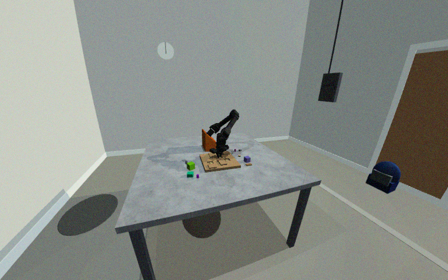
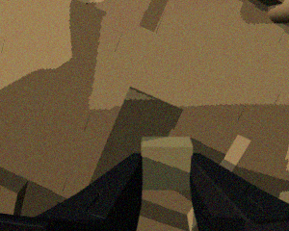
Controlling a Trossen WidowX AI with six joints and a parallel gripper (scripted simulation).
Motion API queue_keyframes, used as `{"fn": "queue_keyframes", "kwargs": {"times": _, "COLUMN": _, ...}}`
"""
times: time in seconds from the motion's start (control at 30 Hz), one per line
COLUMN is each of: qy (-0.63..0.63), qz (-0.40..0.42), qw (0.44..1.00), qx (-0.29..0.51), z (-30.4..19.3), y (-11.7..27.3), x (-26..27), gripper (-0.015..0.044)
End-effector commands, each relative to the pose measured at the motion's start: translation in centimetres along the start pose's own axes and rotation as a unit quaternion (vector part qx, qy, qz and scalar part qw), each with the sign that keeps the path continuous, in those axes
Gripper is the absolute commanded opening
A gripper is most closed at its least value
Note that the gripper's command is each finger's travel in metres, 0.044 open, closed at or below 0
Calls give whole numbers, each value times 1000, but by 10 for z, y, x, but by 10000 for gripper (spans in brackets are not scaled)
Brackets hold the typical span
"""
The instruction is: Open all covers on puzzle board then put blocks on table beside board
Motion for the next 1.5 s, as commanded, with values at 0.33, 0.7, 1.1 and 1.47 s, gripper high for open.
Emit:
{"fn": "queue_keyframes", "kwargs": {"times": 0.33, "qy": 0, "qz": 0, "qw": 1000, "qx": 0, "z": 0, "y": 12, "x": -1, "gripper": 80}}
{"fn": "queue_keyframes", "kwargs": {"times": 0.7, "qy": -1, "qz": 0, "qw": 1000, "qx": 0, "z": 0, "y": 26, "x": -1, "gripper": 80}}
{"fn": "queue_keyframes", "kwargs": {"times": 1.1, "qy": -2, "qz": 1, "qw": 1000, "qx": 0, "z": -1, "y": 42, "x": -1, "gripper": 80}}
{"fn": "queue_keyframes", "kwargs": {"times": 1.47, "qy": -2, "qz": 0, "qw": 1000, "qx": 0, "z": 0, "y": 65, "x": -2, "gripper": 80}}
Point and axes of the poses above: the point midway between the two fingers, 35 mm back from their tips, its own y axis back along the fingers, its own x axis across the jaws, z = x × y, the point moved 8 cm from there along y, back along the fingers, and after that the axes turned 6 degrees about -y, right-handed, at the moved point
